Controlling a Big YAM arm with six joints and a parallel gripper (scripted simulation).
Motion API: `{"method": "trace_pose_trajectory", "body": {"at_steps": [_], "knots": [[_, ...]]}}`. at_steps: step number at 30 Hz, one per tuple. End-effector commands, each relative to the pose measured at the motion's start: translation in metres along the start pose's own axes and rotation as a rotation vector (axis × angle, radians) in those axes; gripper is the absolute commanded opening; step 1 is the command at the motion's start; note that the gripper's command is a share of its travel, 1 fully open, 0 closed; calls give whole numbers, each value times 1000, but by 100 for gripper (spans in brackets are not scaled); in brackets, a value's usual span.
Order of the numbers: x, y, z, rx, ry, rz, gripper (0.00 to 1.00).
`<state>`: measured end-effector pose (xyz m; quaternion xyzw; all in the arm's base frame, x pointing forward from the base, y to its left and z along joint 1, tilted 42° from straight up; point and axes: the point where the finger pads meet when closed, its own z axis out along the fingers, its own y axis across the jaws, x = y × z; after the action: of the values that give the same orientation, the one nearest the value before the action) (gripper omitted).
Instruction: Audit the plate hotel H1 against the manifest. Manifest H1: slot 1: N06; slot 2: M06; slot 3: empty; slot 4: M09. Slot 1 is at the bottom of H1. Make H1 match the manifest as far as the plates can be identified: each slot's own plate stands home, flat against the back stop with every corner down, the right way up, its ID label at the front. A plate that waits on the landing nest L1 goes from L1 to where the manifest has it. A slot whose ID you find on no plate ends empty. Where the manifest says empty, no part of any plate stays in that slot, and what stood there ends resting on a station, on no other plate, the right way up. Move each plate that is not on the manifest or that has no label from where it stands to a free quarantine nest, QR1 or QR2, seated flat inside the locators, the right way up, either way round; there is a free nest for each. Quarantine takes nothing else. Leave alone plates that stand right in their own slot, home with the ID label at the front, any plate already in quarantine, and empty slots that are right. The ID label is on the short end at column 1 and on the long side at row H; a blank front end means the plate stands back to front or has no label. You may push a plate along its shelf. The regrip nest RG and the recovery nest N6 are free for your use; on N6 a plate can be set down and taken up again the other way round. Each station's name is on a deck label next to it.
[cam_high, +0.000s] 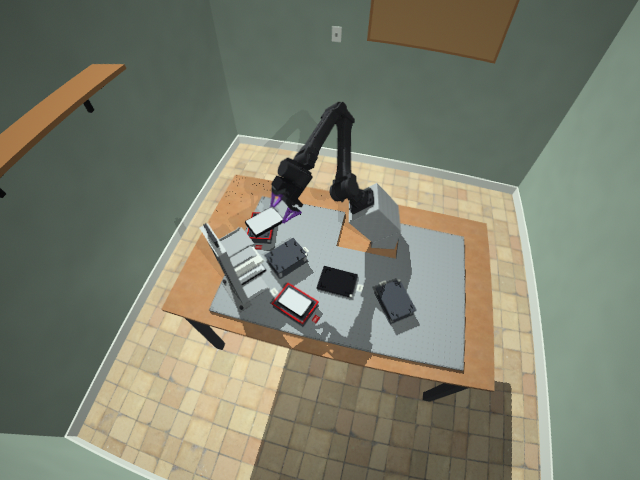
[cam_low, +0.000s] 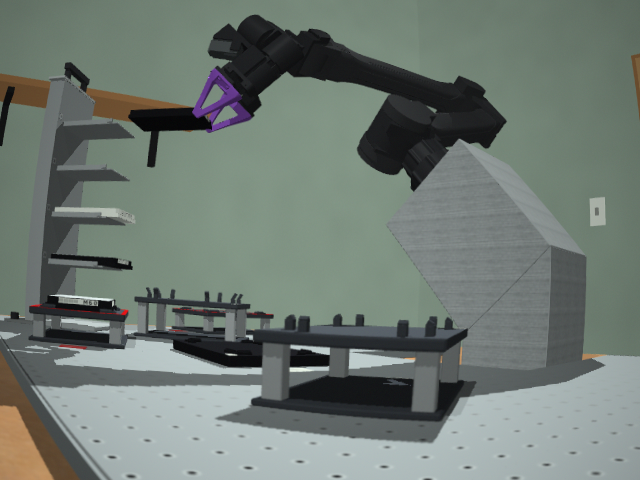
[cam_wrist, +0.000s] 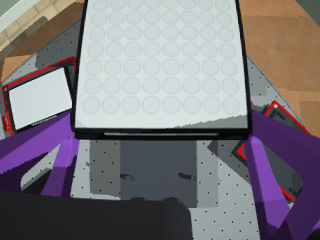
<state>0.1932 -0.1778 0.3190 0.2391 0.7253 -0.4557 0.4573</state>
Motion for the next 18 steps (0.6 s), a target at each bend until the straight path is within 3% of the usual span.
{"method": "trace_pose_trajectory", "body": {"at_steps": [1,4,18], "knots": [[4,3,-5,-13,-5,15,86],[5,1,-1,0,5,15,86],[16,3,-11,-13,-5,15,86]]}}
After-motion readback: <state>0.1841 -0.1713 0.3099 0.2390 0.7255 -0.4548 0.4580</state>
